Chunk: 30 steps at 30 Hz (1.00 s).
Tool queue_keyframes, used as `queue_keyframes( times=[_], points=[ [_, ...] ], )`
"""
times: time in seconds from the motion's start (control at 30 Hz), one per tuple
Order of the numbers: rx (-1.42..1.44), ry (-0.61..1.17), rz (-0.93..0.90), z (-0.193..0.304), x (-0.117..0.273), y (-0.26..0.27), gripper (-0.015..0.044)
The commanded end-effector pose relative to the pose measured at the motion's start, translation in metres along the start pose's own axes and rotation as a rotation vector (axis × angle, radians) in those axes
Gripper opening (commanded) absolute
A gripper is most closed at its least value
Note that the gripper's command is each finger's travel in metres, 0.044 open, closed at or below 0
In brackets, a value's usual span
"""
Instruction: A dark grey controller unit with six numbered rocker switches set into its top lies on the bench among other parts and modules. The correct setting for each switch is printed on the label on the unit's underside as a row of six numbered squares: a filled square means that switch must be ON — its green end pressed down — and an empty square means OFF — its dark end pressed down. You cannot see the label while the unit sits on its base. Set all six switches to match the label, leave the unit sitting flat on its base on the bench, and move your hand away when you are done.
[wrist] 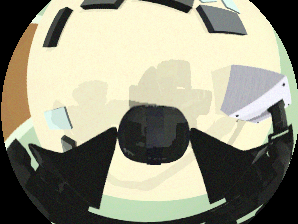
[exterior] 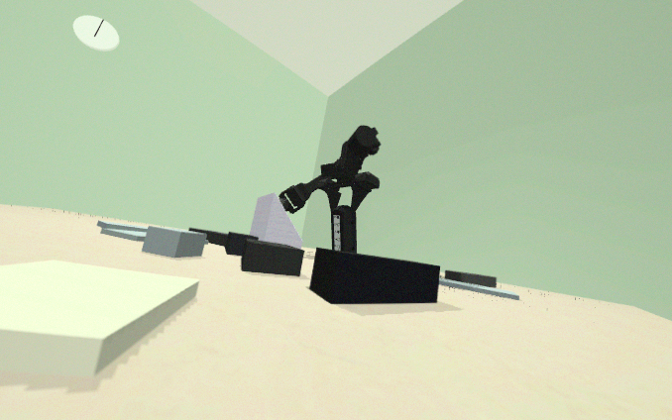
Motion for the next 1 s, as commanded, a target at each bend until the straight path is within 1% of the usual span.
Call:
queue_keyframes(
  times=[0.0, 0.97],
  points=[
    [0.0, -0.001, 0.01, -0.005, -0.002, -0.003, 0.0338],
    [0.0, -0.002, 0.01, -0.027, -0.008, -0.007, 0.0338]
  ],
)
Point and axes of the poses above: the point midway between the two fingers, 35 mm back from their tips, its own x axis back along the fingers, its own y axis across the jaws, z = x × y, the point moved 5 cm from there along x, back along the fingers, and after that the axes turned 10 degrees about x, right-handed, at the moved point
